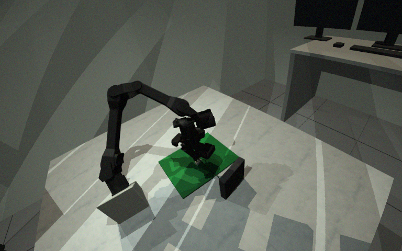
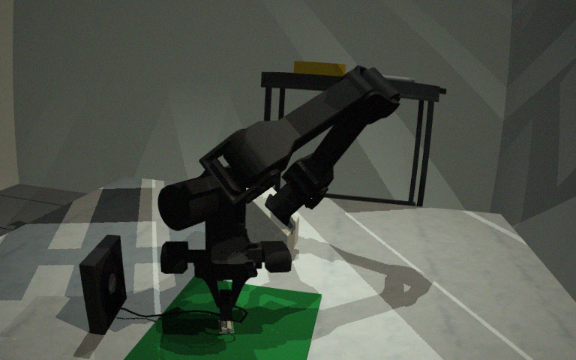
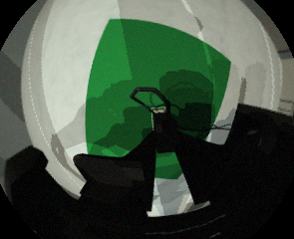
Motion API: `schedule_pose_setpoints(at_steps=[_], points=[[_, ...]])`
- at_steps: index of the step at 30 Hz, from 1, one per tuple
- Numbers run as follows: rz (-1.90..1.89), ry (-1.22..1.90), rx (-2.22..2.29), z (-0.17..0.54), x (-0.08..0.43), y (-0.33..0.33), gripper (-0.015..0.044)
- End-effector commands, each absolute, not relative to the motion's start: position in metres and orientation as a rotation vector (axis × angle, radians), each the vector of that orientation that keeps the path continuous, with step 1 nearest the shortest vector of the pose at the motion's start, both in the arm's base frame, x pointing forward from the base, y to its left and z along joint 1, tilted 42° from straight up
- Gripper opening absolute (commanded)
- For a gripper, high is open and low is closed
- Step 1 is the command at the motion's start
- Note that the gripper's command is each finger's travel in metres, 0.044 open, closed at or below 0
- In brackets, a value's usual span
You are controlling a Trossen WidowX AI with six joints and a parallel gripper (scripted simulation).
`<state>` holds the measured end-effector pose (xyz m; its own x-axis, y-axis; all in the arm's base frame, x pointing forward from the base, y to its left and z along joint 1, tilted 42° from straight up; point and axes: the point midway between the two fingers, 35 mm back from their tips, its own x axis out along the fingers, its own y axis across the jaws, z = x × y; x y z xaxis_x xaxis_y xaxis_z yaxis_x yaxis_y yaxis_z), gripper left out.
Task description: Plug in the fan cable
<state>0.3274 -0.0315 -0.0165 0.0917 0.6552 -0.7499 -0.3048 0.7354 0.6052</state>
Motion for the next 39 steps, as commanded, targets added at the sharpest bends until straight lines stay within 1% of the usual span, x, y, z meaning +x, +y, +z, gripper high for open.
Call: schedule_pose_setpoints(at_steps=[1, 27, 37, 39], points=[[0.731, 1.294, 0.337, -0.017, 0.328, -0.031, 0.0000], [0.732, 1.293, 0.337, -0.030, 0.329, -0.019, 0.0000], [0.733, 1.290, 0.334, -0.027, 0.329, -0.021, 0.0260], [0.733, 1.290, 0.334, -0.027, 0.329, -0.021, 0.0260]])
